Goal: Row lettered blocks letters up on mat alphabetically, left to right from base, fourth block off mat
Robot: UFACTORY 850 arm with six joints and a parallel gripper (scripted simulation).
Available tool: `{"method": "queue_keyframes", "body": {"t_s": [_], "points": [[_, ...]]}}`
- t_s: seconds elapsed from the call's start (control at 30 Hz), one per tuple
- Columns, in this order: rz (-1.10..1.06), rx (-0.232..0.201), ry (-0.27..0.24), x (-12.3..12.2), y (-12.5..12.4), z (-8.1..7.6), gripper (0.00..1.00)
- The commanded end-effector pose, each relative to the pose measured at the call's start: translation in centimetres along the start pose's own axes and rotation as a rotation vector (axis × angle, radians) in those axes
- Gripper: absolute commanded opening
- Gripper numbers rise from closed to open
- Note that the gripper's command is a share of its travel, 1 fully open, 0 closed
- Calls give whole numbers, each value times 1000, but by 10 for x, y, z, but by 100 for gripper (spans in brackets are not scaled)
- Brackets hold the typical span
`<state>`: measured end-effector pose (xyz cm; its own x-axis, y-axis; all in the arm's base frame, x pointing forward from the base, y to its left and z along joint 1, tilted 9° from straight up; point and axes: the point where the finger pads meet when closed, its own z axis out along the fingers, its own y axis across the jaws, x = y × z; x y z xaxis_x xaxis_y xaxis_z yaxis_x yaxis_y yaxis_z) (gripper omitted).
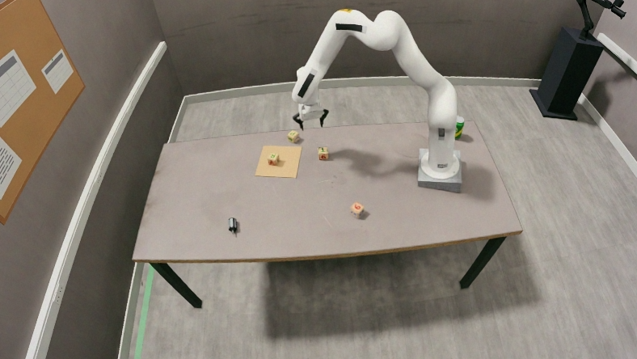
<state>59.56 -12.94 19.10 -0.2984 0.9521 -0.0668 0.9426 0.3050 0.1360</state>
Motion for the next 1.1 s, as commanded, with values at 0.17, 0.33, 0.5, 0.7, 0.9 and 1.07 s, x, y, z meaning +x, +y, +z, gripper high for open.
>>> {"method": "queue_keyframes", "body": {"t_s": [0.17, 0.33, 0.5, 0.7, 0.9, 1.07], "points": [[0, -2, -1, -7, 8, -1, 100], [1, -2, -2, -56, 53, -2, 100], [1, -2, -2, -91, 80, -2, 100], [0, -2, -2, -135, 109, -2, 100], [0, -2, -1, -157, 120, -1, 100], [0, -2, -1, -157, 120, -1, 100]]}}
